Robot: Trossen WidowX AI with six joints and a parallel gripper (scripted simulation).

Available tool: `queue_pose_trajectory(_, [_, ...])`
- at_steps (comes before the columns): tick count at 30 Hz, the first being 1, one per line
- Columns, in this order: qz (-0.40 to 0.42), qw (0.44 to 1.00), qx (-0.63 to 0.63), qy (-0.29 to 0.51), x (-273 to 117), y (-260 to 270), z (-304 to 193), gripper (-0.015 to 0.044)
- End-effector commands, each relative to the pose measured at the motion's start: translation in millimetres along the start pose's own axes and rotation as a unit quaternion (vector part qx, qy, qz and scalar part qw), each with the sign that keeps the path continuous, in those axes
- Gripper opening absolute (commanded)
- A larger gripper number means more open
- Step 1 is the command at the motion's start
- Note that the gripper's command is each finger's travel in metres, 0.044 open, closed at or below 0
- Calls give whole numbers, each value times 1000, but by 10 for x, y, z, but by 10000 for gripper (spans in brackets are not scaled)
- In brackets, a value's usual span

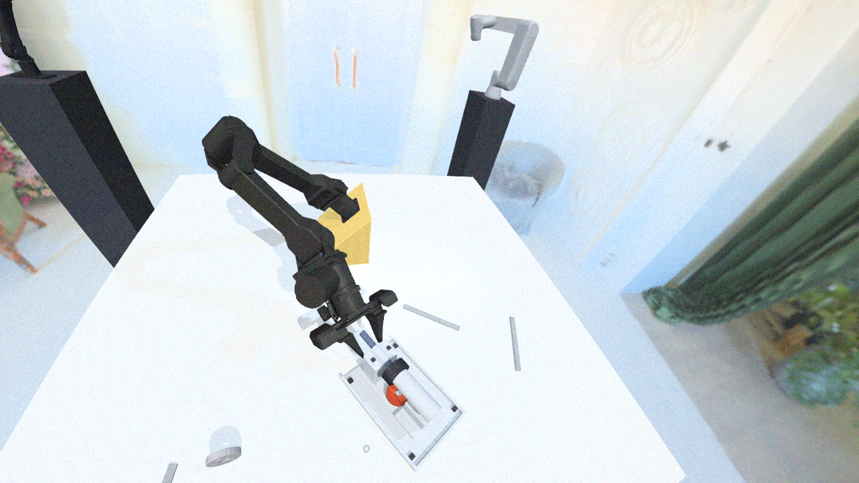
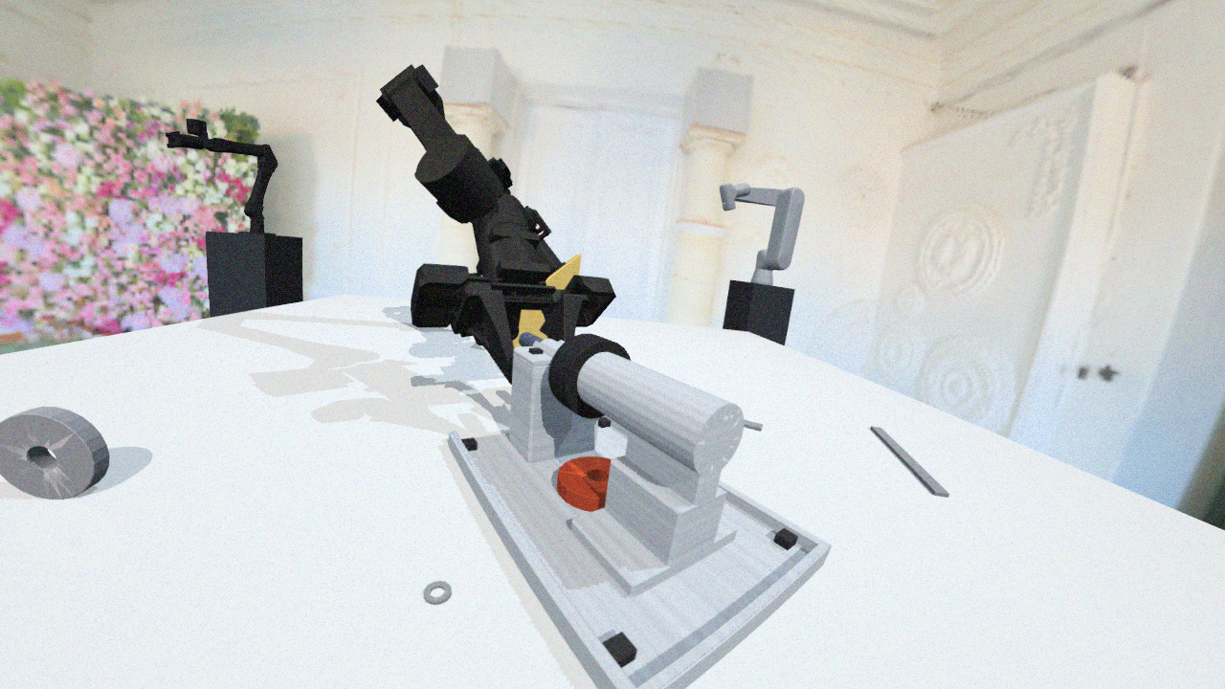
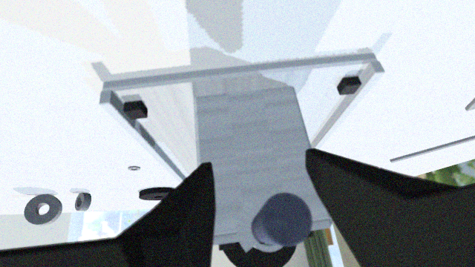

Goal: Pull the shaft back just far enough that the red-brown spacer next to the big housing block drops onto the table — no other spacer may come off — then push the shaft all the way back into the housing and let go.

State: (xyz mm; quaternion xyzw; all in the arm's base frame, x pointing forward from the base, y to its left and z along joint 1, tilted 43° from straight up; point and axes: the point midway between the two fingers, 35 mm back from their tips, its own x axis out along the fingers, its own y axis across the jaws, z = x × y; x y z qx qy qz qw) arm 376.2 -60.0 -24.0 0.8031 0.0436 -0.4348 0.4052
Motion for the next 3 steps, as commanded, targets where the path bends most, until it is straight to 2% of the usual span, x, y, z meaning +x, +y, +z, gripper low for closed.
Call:
queue_pose_trajectory(1, [0,1000,0,0,-1,-1,1,315])
queue_pose_trajectory(3, [0,1000,0,1,-49,3,-4,367])
